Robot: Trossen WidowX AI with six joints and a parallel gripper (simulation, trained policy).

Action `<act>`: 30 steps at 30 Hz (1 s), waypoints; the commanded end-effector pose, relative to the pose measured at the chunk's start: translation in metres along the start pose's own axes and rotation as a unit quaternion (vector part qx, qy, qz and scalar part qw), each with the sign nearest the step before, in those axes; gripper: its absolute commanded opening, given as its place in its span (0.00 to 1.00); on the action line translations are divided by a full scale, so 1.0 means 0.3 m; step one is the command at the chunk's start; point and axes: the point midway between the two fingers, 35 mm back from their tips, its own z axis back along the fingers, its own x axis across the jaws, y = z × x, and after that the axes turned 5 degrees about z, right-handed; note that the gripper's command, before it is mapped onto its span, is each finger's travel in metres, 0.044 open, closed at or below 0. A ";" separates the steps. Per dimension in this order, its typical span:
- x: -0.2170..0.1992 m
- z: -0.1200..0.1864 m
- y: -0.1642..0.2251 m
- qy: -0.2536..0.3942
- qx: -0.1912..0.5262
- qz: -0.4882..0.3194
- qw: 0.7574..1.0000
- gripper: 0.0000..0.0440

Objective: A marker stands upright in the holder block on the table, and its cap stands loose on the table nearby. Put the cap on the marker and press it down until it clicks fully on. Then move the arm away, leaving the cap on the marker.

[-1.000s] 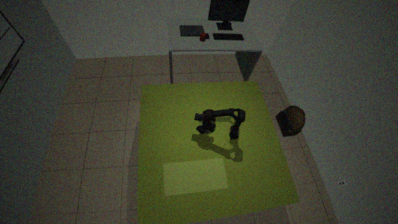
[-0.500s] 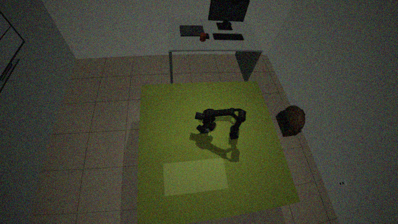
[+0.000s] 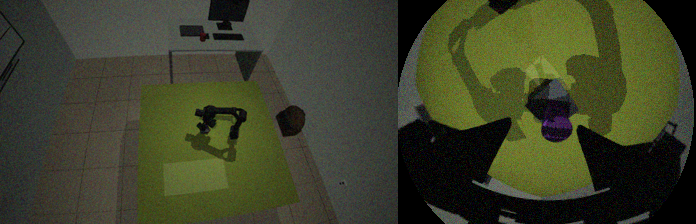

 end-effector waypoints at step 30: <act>0.002 0.073 -0.032 0.000 -0.059 0.062 0.996 0.00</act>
